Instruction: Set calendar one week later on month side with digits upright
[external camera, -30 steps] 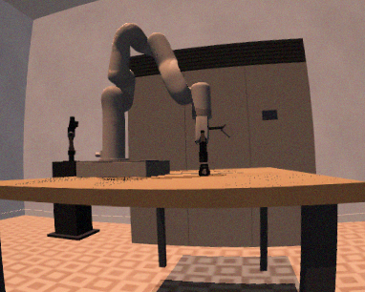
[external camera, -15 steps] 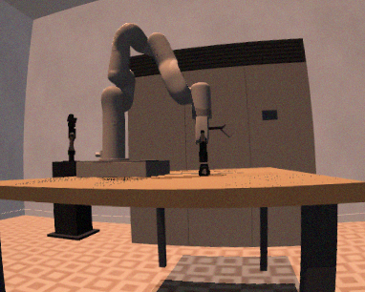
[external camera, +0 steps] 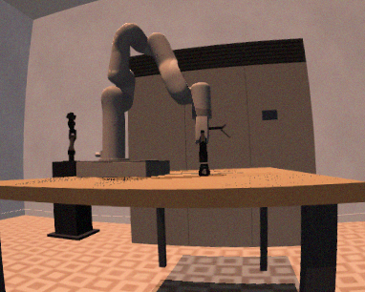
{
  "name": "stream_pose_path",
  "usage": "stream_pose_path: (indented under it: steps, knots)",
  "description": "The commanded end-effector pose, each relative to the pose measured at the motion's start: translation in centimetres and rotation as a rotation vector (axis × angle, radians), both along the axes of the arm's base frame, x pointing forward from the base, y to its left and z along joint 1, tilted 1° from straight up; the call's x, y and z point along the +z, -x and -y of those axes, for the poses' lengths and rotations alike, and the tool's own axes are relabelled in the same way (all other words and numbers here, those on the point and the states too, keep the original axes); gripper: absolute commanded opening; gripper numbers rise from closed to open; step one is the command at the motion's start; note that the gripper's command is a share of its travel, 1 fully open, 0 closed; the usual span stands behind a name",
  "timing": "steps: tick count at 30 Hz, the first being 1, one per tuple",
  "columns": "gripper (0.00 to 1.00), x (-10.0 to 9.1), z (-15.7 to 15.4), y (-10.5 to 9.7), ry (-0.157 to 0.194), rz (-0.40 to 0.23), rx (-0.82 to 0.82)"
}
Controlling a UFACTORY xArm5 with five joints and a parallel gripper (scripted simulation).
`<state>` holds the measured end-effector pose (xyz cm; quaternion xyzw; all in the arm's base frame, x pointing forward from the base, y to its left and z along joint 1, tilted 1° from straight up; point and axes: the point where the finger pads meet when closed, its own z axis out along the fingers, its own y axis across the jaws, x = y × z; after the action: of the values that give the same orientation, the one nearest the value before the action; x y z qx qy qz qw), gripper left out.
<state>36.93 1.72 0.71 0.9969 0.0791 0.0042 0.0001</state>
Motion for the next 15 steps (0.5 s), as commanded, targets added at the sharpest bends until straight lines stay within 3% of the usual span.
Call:
stream_pose_path:
  steps: [1, 15]
  knots:
    - [0.47, 0.09, -0.01, -0.12, 0.000, 0.003, 0.000]
    - [0.47, 0.09, -0.01, -0.12, 0.000, 0.003, 0.000]
